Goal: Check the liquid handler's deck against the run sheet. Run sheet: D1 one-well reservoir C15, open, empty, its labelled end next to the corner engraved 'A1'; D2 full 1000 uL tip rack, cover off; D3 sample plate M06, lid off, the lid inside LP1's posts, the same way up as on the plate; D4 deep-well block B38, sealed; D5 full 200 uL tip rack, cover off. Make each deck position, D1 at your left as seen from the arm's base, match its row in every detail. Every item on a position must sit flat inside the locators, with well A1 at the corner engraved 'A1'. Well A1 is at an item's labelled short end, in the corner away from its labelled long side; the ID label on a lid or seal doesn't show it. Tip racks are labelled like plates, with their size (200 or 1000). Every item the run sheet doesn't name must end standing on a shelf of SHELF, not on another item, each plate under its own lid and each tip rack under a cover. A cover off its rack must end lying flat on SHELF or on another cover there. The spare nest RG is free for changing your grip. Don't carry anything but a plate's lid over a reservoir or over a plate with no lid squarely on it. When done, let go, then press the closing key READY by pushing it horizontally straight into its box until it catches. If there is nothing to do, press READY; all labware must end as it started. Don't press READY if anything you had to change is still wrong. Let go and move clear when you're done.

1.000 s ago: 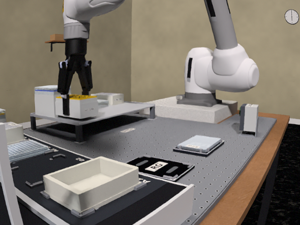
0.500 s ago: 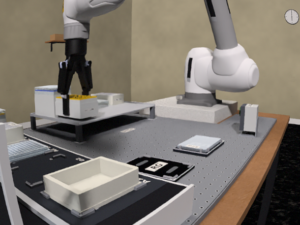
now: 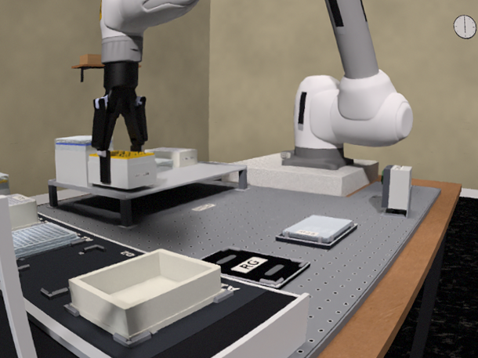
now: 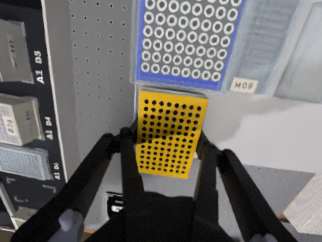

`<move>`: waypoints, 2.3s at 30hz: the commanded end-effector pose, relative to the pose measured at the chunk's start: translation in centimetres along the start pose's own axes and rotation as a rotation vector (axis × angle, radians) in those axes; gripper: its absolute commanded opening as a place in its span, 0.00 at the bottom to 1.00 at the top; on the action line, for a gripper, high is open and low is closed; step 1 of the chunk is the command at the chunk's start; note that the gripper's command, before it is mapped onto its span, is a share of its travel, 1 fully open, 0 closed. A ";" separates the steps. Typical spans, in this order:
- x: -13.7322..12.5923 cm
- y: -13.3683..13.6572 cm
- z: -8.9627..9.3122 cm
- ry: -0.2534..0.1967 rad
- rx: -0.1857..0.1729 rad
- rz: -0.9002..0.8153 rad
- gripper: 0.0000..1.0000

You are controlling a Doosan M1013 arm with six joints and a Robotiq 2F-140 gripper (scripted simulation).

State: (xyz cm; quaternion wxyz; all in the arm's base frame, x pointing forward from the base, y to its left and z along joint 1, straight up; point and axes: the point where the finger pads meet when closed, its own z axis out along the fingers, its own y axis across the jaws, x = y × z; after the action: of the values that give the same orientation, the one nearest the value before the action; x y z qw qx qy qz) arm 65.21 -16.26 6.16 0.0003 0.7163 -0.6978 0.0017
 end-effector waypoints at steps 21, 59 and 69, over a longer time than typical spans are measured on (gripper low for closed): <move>0.0 0.0 0.5 0.000 0.001 0.000 0.10; 0.0 0.0 1.0 0.000 0.001 0.000 0.66; 0.0 0.0 1.0 0.000 0.001 0.000 0.66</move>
State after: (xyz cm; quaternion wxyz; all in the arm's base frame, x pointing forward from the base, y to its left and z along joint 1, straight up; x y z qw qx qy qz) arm 65.21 -16.26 5.05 0.0003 0.7163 -0.6978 0.0017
